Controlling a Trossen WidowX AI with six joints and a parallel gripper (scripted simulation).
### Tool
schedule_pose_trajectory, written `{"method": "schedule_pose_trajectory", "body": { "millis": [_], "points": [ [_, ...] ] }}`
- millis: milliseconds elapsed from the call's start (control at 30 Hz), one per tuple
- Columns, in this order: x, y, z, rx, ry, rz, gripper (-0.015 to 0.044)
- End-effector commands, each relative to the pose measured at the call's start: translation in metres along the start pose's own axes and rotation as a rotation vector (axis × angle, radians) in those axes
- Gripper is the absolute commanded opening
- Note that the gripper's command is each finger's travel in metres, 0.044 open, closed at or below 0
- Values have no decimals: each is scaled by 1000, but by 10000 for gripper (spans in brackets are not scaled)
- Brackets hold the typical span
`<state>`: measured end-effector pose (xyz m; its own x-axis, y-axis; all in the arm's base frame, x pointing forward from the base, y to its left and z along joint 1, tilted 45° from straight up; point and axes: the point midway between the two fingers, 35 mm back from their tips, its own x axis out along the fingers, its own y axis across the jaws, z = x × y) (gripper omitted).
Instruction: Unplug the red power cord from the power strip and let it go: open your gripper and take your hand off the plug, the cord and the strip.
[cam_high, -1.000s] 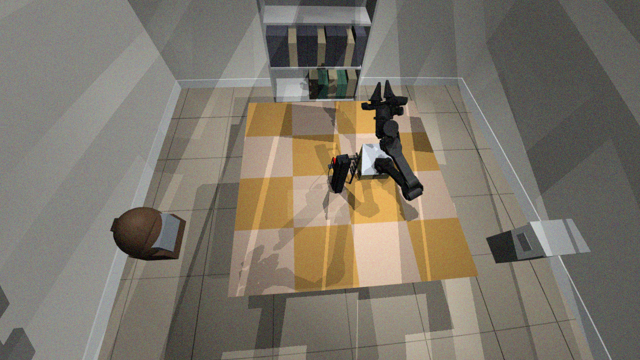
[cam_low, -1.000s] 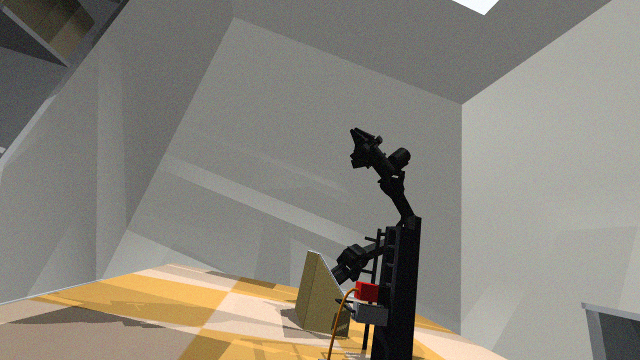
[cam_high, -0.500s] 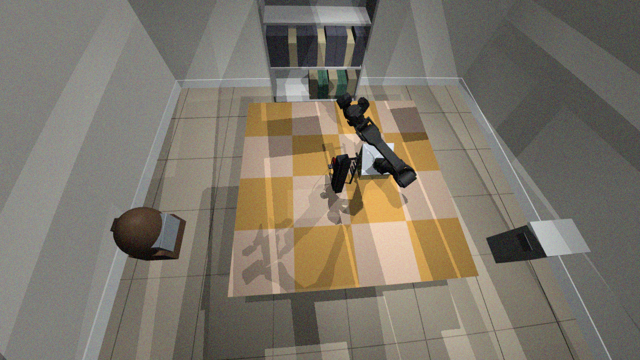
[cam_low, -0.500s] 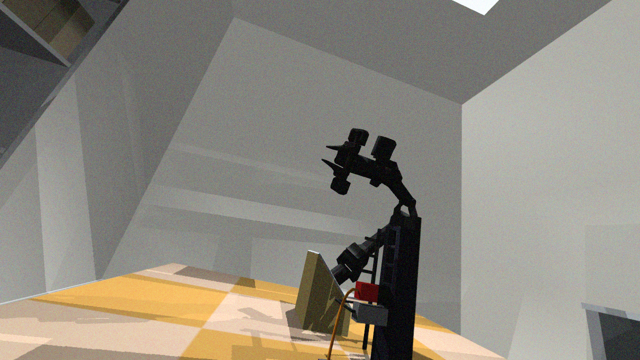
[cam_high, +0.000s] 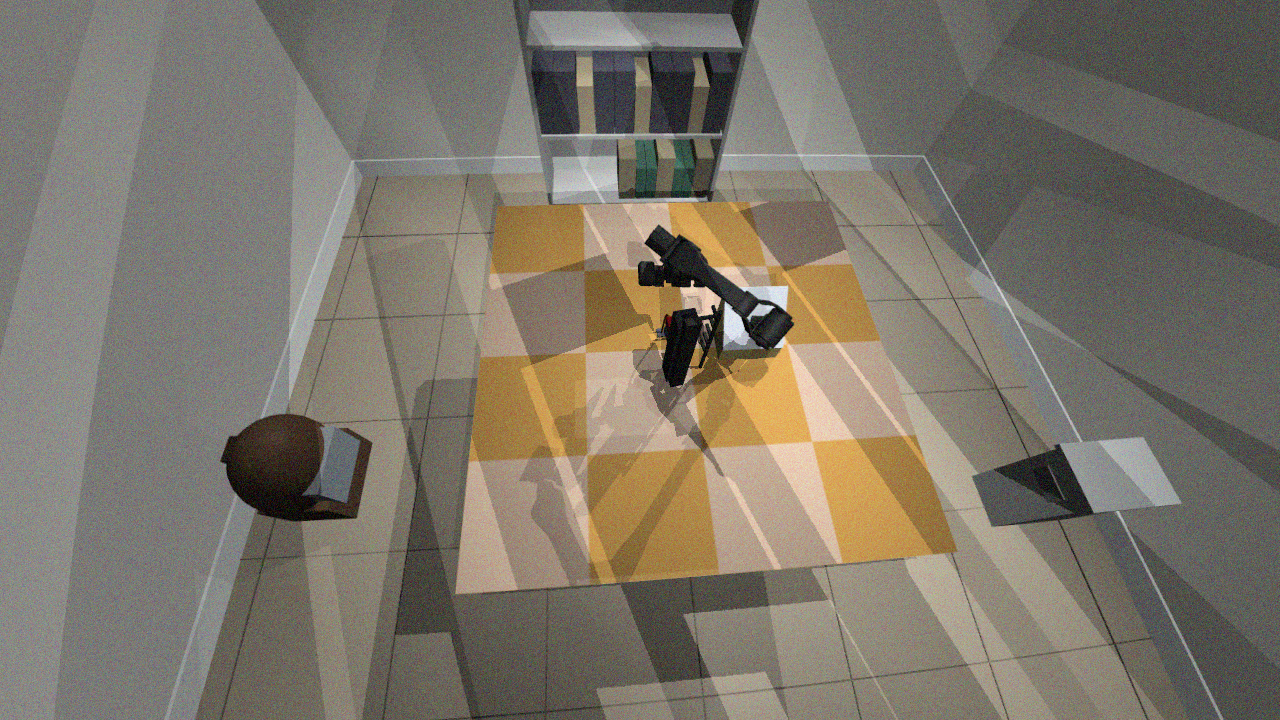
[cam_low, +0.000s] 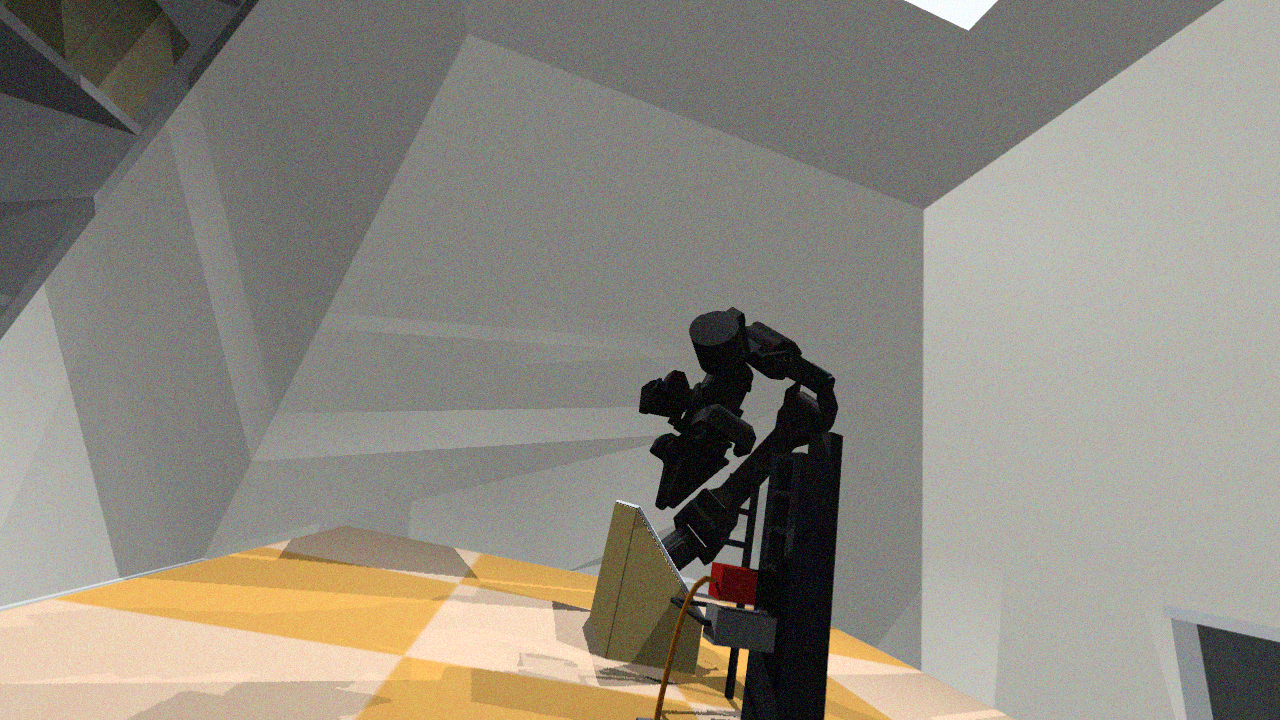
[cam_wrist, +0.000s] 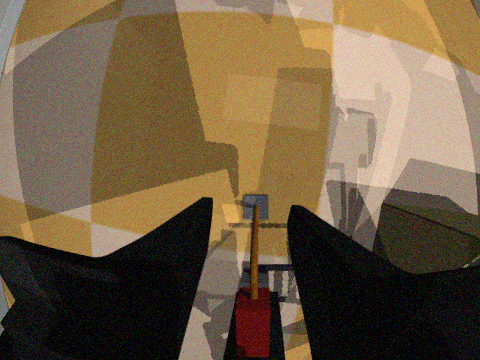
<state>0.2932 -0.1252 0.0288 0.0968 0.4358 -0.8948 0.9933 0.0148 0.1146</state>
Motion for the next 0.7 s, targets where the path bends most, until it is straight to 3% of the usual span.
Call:
{"method": "schedule_pose_trajectory", "body": {
  "millis": [0, 667],
  "points": [
    [25, -6, -46, -130, 298, -89, 160],
    [24, -8, -61, -144, 341, -98, 160]
  ]
}}
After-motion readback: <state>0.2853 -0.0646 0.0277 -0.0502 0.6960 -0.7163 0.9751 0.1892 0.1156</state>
